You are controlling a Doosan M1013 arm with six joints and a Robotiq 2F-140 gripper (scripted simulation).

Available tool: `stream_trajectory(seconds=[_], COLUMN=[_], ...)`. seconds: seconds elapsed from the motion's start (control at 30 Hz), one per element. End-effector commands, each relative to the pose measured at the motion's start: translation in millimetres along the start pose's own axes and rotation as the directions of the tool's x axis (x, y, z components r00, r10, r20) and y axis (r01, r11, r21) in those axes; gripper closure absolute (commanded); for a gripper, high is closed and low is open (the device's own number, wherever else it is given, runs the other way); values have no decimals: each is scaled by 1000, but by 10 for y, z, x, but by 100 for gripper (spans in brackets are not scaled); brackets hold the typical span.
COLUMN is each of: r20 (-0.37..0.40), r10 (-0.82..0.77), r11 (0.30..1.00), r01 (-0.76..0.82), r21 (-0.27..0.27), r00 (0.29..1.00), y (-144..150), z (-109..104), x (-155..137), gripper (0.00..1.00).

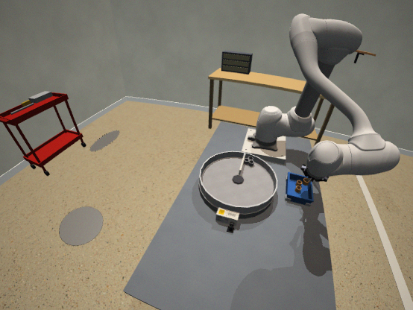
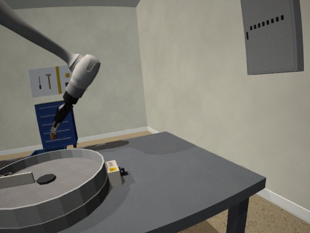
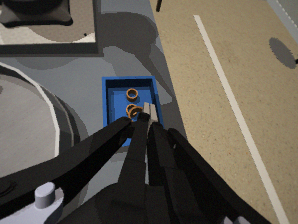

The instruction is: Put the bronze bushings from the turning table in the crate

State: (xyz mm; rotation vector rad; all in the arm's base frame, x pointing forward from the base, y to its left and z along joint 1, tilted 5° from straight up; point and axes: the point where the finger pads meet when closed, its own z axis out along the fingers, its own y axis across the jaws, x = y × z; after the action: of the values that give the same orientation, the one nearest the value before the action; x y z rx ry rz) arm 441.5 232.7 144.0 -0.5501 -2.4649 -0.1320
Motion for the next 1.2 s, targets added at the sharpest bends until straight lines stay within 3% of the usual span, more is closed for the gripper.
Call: stream_trajectory(seconds=[0.0, 0.47, 0.93, 1.17], r20=[0, 0, 0, 0], r10=[0, 0, 0, 0], r11=[1000, 1000, 1000, 1000], r01=[0, 0, 0, 0], r21=[0, 0, 0, 0], r00=[1000, 1000, 1000, 1000], y=[0, 0, 5, 5], z=[-1, 15, 443, 473], x=[1, -12, -372, -397], gripper=[100, 100, 100, 100])
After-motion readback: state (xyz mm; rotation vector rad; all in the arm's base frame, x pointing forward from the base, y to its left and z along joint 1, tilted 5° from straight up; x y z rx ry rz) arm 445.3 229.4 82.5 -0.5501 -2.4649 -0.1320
